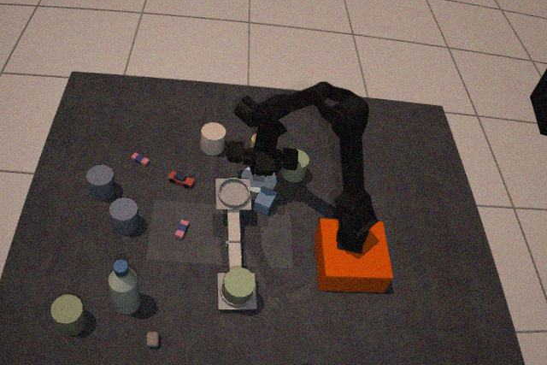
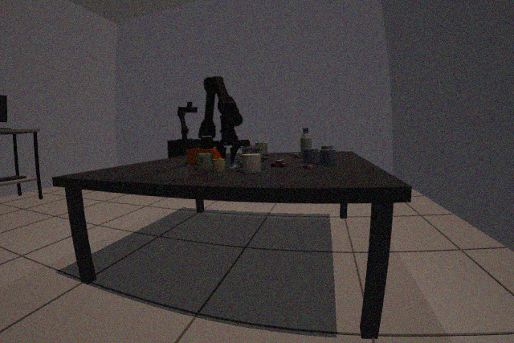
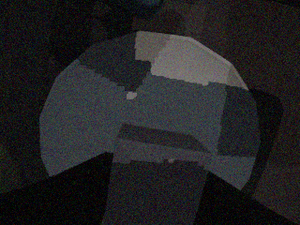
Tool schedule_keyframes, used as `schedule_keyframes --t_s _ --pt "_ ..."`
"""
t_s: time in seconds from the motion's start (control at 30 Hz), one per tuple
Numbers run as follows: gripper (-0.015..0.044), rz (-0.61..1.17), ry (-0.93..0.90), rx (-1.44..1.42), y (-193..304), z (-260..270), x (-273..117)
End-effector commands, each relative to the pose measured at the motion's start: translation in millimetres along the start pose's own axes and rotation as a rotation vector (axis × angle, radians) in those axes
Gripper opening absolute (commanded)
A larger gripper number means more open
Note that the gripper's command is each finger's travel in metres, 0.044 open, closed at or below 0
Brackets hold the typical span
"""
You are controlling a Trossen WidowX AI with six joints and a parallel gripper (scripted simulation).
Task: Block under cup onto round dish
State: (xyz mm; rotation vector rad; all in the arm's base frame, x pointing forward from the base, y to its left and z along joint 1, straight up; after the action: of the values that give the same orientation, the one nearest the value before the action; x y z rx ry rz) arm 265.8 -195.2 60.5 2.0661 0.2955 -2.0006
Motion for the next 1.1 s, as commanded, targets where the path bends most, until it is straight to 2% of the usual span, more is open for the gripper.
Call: schedule_keyframes --t_s 0.0,0.47,0.63,0.83,0.97,1.07 --pt "0.0079 0.001 0.001 0.000 0 0 -1" --pt "0.0440 0.008 0.007 0.016 -5 -4 -5" --pt "0.0440 -0.007 -0.002 -0.005 0 0 -54" --pt "0.0440 -0.007 -0.002 -0.006 0 0 -59" --pt "0.0440 0.005 0.004 0.001 -1 0 -100" --pt "0.0440 0.005 0.004 0.002 -2 0 -102"
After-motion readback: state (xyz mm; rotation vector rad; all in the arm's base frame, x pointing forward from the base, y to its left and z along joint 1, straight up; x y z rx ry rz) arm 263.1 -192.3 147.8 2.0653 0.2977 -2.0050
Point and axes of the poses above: the point midway between the two fingers, 35 mm back from their tips, its own x axis out along the fingers, its own z axis across the jaws, y = z × x, the point moved 7 cm from there along -x, back along the fingers, and after that the axes turned 11 degrees about -x, right-handed, at the moved point
